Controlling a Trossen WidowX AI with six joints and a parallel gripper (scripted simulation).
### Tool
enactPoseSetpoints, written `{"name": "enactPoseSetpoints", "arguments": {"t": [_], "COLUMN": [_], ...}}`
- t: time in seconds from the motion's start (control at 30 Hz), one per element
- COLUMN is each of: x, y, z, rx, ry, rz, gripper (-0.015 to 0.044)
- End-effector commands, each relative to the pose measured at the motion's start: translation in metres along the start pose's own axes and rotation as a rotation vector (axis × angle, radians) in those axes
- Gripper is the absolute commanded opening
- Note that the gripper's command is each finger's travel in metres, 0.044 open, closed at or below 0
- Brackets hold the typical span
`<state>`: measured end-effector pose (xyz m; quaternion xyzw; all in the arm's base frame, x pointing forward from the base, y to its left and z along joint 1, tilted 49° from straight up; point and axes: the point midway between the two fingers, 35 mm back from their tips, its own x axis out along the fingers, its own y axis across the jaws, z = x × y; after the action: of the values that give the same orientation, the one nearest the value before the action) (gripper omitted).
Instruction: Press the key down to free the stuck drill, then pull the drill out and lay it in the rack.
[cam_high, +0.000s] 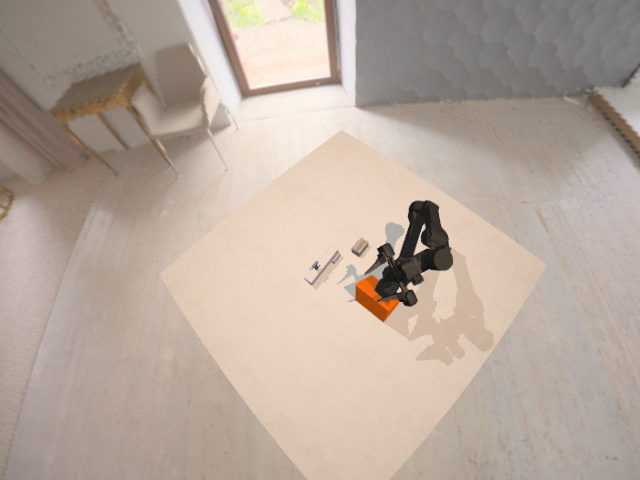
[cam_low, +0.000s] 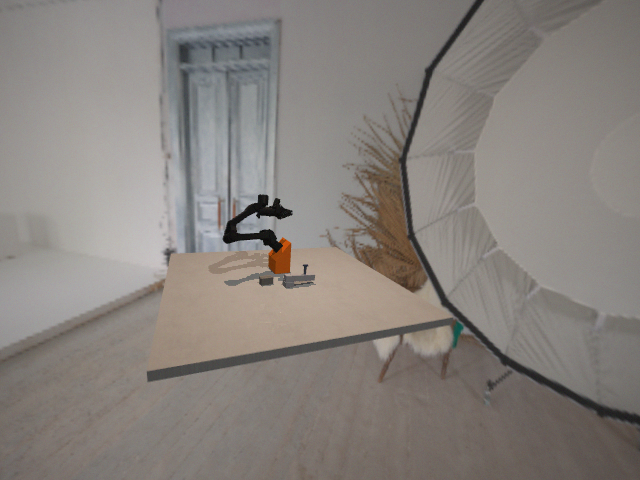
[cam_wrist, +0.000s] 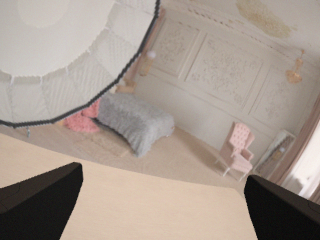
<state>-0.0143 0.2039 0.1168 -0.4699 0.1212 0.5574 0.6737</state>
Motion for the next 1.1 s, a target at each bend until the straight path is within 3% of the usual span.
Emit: {"name": "enactPoseSetpoints", "arguments": {"t": [0.0, 0.27, 0.47, 0.87, 1.07], "x": [0.0, 0.001, 0.032, 0.091, 0.112], "y": [0.0, -0.001, -0.04, -0.118, -0.152], "z": [0.0, 0.0, -0.008, -0.071, -0.137], "rx": [0.0, 0.005, 0.18, 0.54, 0.742], "ry": [0.0, 0.008, 0.271, 0.762, 1.06], "rz": [0.0, -0.005, -0.153, -0.369, -0.456], "gripper": [0.0374, 0.0164, 0.0006, 0.0, 0.0]}}
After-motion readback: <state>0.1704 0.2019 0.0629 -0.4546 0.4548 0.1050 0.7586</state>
